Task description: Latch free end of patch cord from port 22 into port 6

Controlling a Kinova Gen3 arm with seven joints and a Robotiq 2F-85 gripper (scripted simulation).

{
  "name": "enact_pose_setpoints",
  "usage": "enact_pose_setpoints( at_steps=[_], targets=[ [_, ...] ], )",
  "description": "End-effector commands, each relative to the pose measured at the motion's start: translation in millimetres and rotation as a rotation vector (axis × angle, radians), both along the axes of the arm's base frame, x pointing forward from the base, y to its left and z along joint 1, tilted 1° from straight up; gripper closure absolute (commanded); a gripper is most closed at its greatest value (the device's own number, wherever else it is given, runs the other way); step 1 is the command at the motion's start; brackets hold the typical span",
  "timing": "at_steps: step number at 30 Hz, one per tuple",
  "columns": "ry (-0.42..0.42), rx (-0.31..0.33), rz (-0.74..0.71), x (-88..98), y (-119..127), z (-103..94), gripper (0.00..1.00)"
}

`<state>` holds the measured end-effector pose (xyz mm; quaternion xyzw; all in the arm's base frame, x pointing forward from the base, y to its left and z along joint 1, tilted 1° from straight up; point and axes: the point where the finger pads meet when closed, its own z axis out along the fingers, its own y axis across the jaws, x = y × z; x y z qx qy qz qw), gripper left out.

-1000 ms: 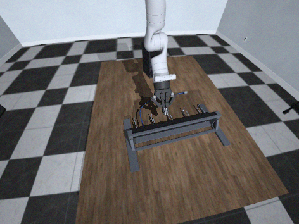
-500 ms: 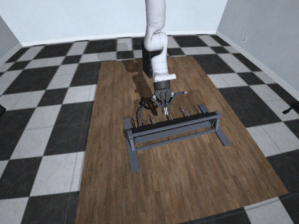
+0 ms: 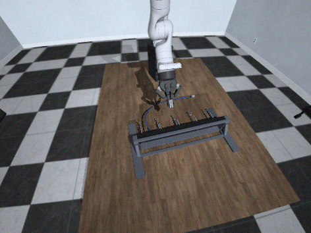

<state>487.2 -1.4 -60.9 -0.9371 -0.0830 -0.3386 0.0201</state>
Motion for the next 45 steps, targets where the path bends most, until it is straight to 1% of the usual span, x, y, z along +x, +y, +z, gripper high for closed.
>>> enact_pose_setpoints(
  at_steps=[1, 5, 7, 11, 15, 24, 28, 33, 39, 41, 45],
  targets=[
    [-0.012, -0.001, -0.004, -10.3, -3.9, 25.5, 1.0],
    [-0.012, -0.001, -0.004, -28.4, -6.5, 47.1, 1.0],
    [-0.012, -0.001, -0.004, -28.4, -6.5, 47.1, 1.0],
    [-0.012, -0.001, -0.004, -41.3, -8.3, 62.4, 1.0],
    [-0.012, -0.001, -0.004, -46.9, -9.1, 69.2, 1.0],
    [-0.012, -0.001, -0.004, -47.4, -10.1, 69.9, 1.0],
    [-0.012, -0.001, -0.004, -46.4, -15.5, 70.0, 1.0],
    [-0.012, -0.001, -0.004, -43.9, -30.8, 70.4, 1.0],
    [-0.012, -0.001, -0.004, -39.3, -58.0, 71.0, 1.0],
    [-0.012, -0.001, -0.004, -39.3, -58.0, 71.0, 1.0],
    [-0.012, -0.001, -0.004, -36.1, -77.0, 71.4, 1.0]
  ],
)
